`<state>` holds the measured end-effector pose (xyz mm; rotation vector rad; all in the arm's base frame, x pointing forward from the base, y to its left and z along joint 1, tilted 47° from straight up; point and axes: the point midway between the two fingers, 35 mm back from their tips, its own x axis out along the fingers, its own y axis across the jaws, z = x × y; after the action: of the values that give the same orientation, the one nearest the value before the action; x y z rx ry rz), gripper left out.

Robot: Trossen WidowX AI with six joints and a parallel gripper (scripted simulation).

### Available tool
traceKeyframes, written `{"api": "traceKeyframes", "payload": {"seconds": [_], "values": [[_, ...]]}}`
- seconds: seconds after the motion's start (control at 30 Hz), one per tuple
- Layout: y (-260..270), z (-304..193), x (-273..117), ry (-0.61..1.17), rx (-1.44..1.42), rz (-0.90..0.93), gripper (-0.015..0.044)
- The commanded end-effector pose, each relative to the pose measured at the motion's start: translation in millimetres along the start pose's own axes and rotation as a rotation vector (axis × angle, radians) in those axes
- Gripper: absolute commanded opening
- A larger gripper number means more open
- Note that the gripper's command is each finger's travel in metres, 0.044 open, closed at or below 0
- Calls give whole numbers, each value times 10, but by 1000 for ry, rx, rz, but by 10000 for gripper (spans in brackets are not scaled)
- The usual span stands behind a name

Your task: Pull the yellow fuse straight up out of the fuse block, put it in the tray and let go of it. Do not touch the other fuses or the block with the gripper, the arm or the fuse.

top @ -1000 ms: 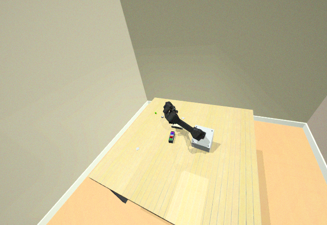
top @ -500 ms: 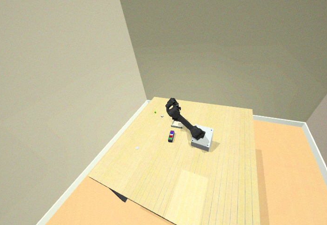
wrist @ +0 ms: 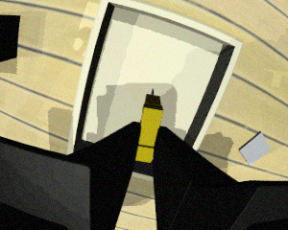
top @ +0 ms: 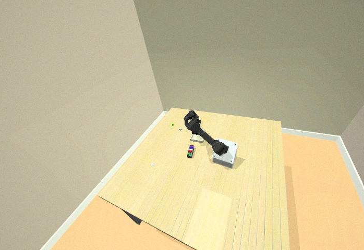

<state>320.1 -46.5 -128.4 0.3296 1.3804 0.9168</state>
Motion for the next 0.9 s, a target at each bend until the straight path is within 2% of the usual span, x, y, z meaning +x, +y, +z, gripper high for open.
{"api": "traceKeyframes", "payload": {"seconds": [0.0,0.3,0.7,0.73,0.87], "values": [[9,-5,71,-3,5,4,0],[15,-8,190,-3,5,5,0],[7,-3,156,0,0,2,315],[6,-2,127,0,0,2,330],[8,-11,-213,-3,5,3,330]]}}
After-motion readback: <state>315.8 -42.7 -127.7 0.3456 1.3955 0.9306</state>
